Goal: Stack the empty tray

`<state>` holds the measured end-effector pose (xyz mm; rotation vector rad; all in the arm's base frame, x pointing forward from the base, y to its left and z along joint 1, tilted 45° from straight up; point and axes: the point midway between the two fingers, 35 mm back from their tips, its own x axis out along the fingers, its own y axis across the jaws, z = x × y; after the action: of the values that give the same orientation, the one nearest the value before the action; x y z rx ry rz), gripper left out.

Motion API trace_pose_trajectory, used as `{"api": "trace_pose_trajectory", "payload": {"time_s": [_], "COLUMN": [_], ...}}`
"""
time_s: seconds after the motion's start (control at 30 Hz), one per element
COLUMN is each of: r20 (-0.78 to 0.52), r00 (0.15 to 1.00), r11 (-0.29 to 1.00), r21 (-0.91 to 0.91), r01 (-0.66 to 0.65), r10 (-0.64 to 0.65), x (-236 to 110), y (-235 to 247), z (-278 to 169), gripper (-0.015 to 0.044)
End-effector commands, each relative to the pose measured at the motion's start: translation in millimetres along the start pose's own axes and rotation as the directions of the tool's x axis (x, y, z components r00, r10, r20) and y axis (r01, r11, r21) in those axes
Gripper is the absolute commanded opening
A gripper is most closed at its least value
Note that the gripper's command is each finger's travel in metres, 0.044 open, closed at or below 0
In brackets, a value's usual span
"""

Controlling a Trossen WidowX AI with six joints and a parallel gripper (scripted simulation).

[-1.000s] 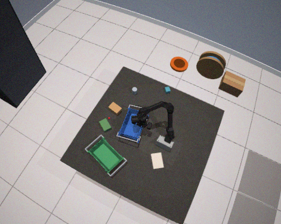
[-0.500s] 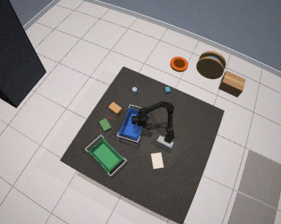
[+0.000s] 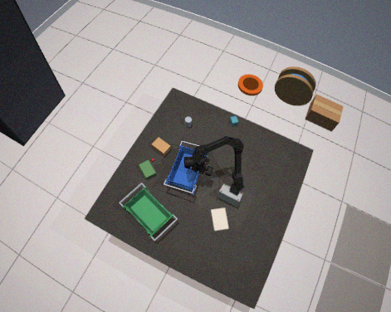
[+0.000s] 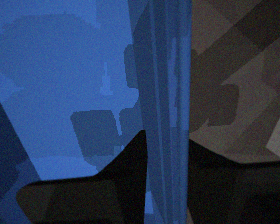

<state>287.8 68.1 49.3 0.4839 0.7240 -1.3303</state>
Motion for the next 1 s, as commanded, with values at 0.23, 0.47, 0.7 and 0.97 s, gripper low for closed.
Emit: {"api": "trace_pose_trajectory", "payload": {"time_s": [0.23,0.47,0.7,0.97], "r20": [0.0,0.0,0.0,0.0], "r00": [1.0,1.0,1.0,1.0], "r11": [1.0,1.0,1.0,1.0], "r21": [0.008,0.008,0.008,0.008], "r01": [0.023,0.023,0.023,0.023], "r10": [-0.023,-0.023,-0.023,-0.023], "x": [12.6,12.6,12.6,12.6], "y": [-4.6,-4.6,-4.6,-4.6], "z": [4.6,4.6,4.6,4.6], "gripper": [0.0,0.0,0.0,0.0]}}
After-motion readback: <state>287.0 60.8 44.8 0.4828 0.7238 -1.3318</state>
